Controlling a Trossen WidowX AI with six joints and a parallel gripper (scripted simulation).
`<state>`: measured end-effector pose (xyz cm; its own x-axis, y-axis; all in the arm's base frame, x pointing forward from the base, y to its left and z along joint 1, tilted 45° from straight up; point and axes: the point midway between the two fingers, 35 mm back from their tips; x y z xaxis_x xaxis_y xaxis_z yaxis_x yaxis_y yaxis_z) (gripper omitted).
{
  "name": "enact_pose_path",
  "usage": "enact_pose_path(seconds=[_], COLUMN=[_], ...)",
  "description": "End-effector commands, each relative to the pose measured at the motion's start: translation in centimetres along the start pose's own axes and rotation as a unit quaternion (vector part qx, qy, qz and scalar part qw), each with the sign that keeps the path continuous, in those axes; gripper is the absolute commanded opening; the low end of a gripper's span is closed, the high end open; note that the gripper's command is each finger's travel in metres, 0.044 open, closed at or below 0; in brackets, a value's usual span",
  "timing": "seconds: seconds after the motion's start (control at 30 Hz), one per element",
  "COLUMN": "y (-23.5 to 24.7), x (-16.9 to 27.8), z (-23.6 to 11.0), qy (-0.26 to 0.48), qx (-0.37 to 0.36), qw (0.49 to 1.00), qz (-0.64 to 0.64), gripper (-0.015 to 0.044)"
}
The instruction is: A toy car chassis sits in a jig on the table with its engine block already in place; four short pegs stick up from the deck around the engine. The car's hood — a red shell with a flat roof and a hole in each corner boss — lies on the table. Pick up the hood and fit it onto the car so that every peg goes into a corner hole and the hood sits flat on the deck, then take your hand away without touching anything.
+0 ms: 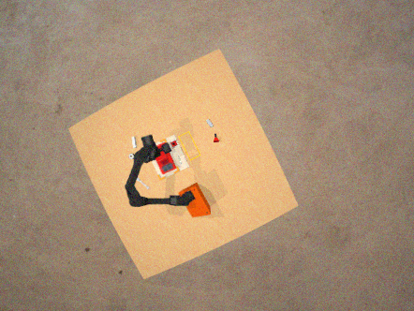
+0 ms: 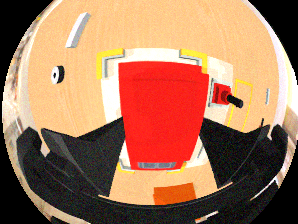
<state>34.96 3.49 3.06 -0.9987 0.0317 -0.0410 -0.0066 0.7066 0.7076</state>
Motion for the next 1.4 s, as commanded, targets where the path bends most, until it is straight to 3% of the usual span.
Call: enact_pose_path(seconds=[0.0,1.37], y=[-0.1,-0.1], x=[0.1,0.0], z=[0.1,1.7], qy=[0.0,0.0], qx=[-0.002,-0.003], qw=[1.0,1.0], qz=[0.004,0.004], gripper=[0.0,0.0])
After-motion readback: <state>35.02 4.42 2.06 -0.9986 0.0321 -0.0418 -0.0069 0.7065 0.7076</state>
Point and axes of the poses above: the point midway between the two fingers, 35 mm back from their tips, its own z axis out along the fingers, its own y axis across the jaws, x = y × z, and after that the axes turned 5 degrees about -z, right-handed
